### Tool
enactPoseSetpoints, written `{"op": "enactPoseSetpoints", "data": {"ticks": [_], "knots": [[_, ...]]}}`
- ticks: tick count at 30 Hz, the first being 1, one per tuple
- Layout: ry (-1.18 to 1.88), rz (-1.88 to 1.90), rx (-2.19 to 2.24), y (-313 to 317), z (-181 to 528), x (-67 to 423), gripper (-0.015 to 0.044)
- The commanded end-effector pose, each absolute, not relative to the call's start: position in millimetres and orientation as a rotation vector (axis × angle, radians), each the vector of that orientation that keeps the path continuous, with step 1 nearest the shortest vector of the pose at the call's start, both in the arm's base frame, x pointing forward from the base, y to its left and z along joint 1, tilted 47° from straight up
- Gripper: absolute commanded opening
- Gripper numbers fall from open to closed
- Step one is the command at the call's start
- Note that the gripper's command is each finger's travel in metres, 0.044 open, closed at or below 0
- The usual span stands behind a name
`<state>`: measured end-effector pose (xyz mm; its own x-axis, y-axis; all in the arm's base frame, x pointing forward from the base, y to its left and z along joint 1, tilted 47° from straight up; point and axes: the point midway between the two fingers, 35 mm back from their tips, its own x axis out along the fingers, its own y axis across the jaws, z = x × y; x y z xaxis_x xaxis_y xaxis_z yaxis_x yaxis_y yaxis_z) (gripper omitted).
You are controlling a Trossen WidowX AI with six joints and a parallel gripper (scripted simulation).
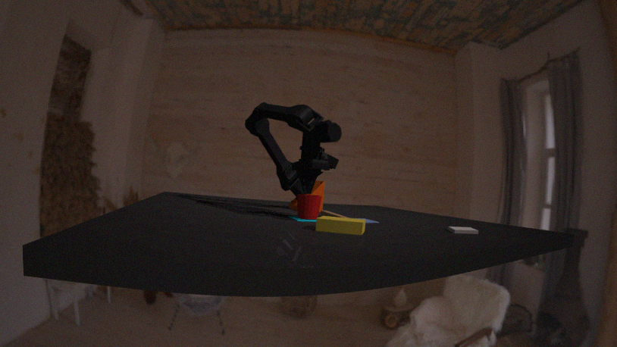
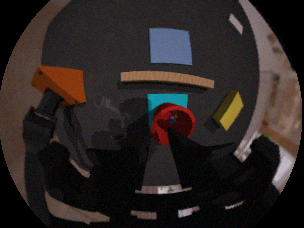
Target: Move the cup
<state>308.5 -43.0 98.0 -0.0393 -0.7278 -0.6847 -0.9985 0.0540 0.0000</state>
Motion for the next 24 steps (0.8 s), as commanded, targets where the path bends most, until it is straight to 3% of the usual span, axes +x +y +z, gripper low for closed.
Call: {"op": "enactPoseSetpoints", "data": {"ticks": [1,11,22,24], "knots": [[1.823,0.682,-1.719,-39.7,100.7,308.7,0.0128],[1.825,0.682,-1.72,-32.0,108.1,309.6,0.0128],[1.821,0.686,-1.729,-31.5,108.6,310.0,0.0417],[1.818,0.689,-1.733,-27.6,112.1,310.7,0.044]]}}
